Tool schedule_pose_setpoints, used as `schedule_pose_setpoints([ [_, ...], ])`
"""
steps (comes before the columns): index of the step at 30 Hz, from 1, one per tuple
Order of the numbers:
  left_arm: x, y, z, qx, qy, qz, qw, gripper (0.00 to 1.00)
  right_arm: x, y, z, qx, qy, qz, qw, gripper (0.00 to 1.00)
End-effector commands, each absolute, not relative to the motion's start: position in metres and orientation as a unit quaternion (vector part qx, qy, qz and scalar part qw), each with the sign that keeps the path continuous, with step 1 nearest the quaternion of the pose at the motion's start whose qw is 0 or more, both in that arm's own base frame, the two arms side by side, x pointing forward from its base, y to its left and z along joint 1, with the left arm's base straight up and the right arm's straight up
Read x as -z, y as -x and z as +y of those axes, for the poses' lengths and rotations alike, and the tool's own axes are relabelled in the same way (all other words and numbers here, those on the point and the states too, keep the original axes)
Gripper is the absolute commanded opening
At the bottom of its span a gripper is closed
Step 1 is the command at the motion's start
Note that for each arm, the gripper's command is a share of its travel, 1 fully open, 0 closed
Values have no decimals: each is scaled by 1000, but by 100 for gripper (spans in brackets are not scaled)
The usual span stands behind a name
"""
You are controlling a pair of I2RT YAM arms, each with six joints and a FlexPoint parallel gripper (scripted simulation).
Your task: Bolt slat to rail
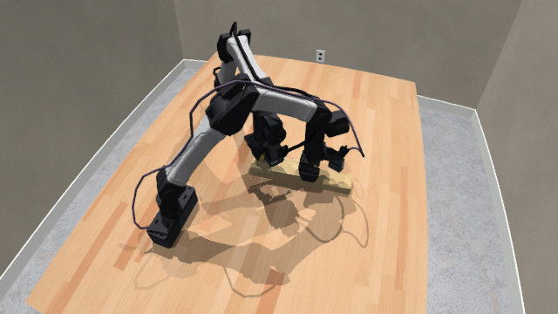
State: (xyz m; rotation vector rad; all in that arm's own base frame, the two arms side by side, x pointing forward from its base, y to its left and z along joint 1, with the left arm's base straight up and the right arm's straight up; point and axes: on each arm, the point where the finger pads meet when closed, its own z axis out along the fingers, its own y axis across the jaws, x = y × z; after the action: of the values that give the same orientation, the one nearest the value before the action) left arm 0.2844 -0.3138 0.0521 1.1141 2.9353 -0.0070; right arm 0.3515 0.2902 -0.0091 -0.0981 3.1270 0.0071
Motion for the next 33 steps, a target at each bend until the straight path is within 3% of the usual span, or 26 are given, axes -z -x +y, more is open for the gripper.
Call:
schedule_pose_setpoints([
  [1,-48,-285,-316,0,-442,897,-4,14,5,-353,292,-7,30,999,11,67],
  [33,-48,-284,-316,2,-849,528,-7,14,5,-353,292,-7,30,999,11,67],
])
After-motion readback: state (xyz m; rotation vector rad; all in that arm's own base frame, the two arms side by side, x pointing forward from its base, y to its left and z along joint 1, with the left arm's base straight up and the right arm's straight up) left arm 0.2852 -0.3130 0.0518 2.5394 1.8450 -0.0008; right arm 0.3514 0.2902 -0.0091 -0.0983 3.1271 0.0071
